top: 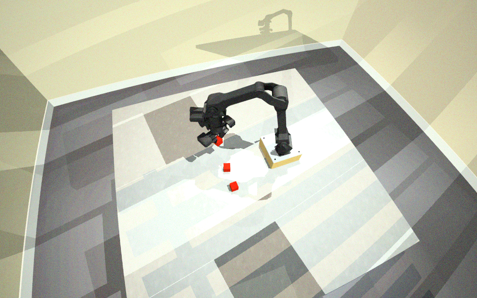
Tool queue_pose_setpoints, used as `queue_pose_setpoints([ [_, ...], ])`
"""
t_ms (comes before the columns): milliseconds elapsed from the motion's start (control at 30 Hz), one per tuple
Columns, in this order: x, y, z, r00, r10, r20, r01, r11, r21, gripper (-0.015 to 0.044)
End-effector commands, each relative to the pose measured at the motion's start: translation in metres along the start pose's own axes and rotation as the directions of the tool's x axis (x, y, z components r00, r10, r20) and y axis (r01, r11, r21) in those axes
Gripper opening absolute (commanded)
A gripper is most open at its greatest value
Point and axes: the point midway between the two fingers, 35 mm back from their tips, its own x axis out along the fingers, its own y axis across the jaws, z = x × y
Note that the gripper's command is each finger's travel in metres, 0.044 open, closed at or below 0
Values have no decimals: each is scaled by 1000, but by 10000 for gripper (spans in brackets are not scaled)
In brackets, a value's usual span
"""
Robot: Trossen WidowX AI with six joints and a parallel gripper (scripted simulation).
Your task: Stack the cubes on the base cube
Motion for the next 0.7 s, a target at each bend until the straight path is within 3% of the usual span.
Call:
queue_pose_setpoints([
  [0, -6, 2, -2, 1000, 8, 6, -8, 1000, -7, 105],
  [667, 7, 39, -54, 1000, 12, 2, -11, 994, -113, 105],
])
